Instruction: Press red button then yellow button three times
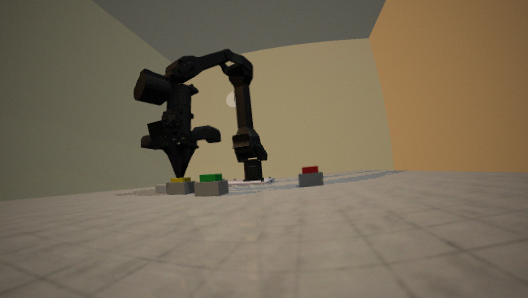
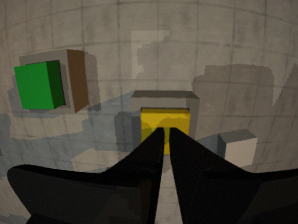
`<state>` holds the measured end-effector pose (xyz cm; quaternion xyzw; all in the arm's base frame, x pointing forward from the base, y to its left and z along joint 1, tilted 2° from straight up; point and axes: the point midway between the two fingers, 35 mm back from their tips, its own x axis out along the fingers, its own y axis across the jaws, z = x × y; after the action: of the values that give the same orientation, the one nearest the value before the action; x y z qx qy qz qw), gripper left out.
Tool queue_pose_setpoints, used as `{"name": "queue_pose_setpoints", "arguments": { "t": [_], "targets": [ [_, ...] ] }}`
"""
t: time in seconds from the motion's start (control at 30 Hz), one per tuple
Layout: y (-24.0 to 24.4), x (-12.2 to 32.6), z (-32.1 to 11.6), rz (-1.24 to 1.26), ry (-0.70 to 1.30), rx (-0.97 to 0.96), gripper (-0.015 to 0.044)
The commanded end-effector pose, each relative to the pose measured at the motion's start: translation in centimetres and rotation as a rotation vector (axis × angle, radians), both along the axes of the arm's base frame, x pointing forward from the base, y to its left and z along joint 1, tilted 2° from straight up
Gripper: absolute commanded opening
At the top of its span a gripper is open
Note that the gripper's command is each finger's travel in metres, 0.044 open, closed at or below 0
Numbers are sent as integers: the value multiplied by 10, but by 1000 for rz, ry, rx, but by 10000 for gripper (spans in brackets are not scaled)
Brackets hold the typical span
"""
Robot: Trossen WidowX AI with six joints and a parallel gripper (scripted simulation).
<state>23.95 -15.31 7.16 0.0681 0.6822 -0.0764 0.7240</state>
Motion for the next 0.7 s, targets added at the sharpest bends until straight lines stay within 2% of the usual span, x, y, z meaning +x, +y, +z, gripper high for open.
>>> {"name": "queue_pose_setpoints", "arguments": {
  "t": [0.0,0.57,0.67],
  "targets": [
    [1,-1,-3,5,4,4,20],
    [1,-1,-3,5,4,4,20],
    [1,-2,20,4,2,3,20]
  ]
}}
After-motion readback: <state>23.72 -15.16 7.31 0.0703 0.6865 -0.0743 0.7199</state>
